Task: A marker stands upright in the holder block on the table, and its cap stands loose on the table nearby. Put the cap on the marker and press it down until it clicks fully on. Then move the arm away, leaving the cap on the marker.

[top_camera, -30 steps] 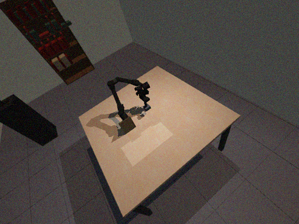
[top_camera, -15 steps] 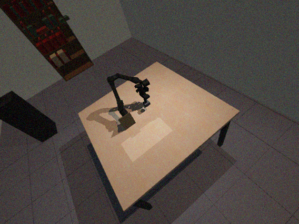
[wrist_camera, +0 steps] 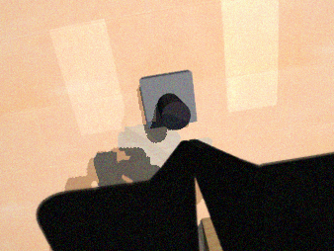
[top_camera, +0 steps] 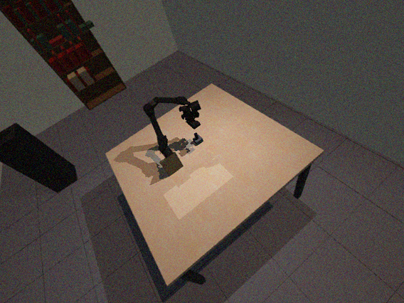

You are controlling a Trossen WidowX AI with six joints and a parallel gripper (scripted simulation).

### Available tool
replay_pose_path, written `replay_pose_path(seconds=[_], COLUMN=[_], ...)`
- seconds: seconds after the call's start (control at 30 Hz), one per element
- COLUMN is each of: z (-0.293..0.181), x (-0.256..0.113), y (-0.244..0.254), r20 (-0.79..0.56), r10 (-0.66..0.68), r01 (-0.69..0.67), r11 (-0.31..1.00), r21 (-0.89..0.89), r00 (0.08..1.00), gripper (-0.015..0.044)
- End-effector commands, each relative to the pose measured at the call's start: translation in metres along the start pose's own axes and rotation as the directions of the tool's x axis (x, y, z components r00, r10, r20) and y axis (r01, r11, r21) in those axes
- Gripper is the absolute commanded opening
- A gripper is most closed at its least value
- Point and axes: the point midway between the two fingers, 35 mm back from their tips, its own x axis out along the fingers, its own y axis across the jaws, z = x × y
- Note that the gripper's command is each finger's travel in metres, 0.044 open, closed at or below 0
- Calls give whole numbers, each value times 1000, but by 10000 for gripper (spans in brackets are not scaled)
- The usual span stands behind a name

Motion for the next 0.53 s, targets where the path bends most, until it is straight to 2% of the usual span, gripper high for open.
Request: replay_pose_path(seconds=[0.0,0.07,0.5], z=[-2,-2,-2], x=[-20,-20,-20], y=[2,2,2], r20=[1,1,1], r10=[-3,-3,-3], r01=[3,3,3], r11=[1000,1000,1000], r21=[-12,-12,-12], r00=[1000,1000,1000], gripper=[0,0,341])
